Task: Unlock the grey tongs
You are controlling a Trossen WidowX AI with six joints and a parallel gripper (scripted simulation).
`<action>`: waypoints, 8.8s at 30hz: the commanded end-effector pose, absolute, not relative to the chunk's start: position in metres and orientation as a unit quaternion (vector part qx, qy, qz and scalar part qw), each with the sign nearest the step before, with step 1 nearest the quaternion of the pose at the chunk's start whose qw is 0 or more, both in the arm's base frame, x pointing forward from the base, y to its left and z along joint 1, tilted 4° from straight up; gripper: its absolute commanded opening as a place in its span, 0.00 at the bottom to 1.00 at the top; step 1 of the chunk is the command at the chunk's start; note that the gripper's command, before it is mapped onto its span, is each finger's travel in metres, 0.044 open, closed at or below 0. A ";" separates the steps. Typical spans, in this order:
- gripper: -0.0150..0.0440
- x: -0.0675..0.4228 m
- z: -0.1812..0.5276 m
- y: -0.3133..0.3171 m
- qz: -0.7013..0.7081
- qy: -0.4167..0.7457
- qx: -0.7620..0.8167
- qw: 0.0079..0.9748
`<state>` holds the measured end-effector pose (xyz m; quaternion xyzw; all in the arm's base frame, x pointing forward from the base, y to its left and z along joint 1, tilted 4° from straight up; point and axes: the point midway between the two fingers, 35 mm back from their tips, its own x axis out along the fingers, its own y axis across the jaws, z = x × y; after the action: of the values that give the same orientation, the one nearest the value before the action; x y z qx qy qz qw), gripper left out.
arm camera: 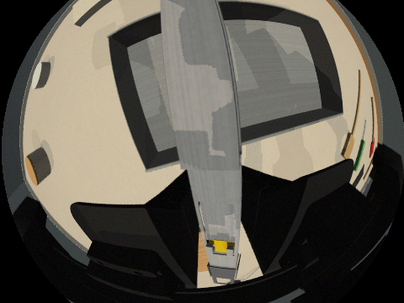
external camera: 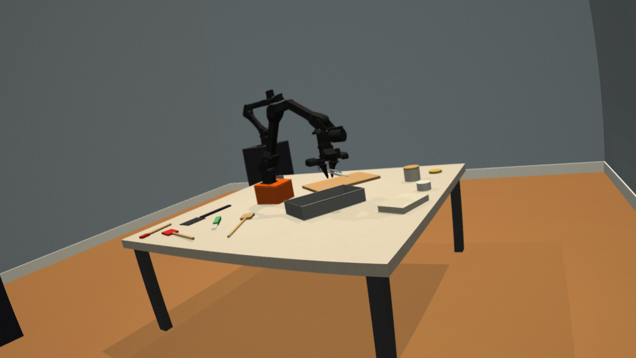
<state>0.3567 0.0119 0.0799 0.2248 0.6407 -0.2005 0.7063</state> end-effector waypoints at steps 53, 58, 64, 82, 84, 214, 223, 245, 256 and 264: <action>0.00 0.271 0.098 0.285 -0.411 0.532 0.467 0.574; 0.00 0.249 0.096 0.310 -0.433 0.516 0.491 0.553; 0.00 0.219 0.094 0.338 -0.458 0.495 0.517 0.527; 0.00 0.190 0.093 0.361 -0.477 0.479 0.546 0.495; 0.00 0.190 0.094 0.361 -0.472 0.485 0.553 0.486; 0.00 0.194 0.103 0.363 -0.411 0.543 0.611 0.402; 0.00 0.192 0.097 0.363 -0.447 0.513 0.581 0.447; 0.00 0.189 0.090 0.361 -0.480 0.475 0.541 0.501; 0.00 0.192 0.073 0.363 -0.480 0.475 0.541 0.501; 0.00 0.193 0.060 0.364 -0.480 0.475 0.541 0.501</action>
<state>0.1923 0.3648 0.0646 0.5409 0.4773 -0.4800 0.4993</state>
